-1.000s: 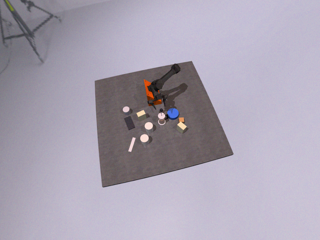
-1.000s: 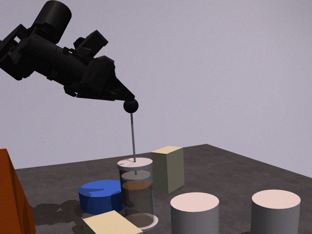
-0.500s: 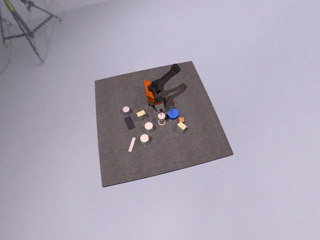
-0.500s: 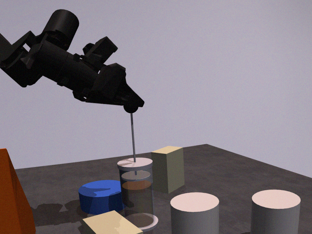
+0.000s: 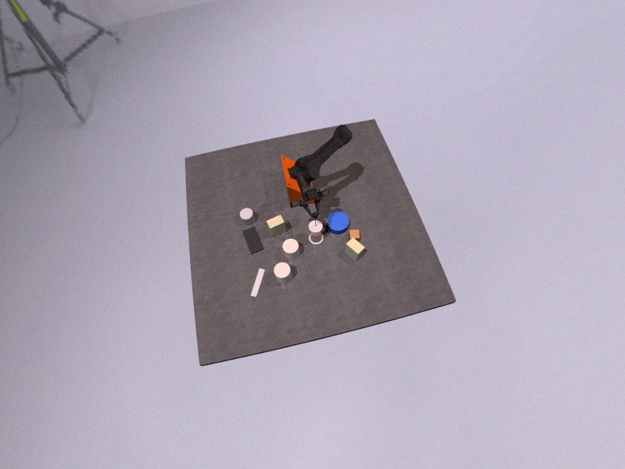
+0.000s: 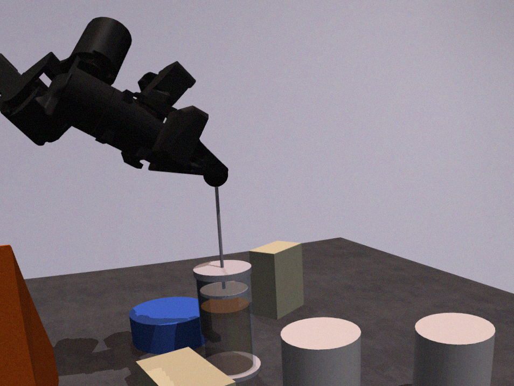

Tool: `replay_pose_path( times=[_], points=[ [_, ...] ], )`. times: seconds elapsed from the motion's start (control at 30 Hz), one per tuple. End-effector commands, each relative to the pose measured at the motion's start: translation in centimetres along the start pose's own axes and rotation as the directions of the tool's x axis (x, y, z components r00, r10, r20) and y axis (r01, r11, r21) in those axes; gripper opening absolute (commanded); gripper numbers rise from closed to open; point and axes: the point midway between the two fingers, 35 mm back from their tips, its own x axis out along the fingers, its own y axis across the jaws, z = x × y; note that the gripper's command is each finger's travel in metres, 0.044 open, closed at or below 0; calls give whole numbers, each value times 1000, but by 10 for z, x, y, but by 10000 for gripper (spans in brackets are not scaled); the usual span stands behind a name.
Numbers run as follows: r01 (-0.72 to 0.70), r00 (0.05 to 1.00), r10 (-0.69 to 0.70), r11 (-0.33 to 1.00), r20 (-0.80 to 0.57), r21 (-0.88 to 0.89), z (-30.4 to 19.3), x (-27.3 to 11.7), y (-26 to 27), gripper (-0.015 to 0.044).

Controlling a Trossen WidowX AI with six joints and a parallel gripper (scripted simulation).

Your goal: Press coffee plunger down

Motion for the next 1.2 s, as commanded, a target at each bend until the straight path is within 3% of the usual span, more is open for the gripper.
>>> replay_pose_path(
  times=[0.0, 1.17],
  points=[
    [2, 1000, -2, 1000, 2, 4, 0, 0, 0, 120],
    [8, 1000, -8, 1000, -5, 2, -35, 31, -8, 120]
  ],
)
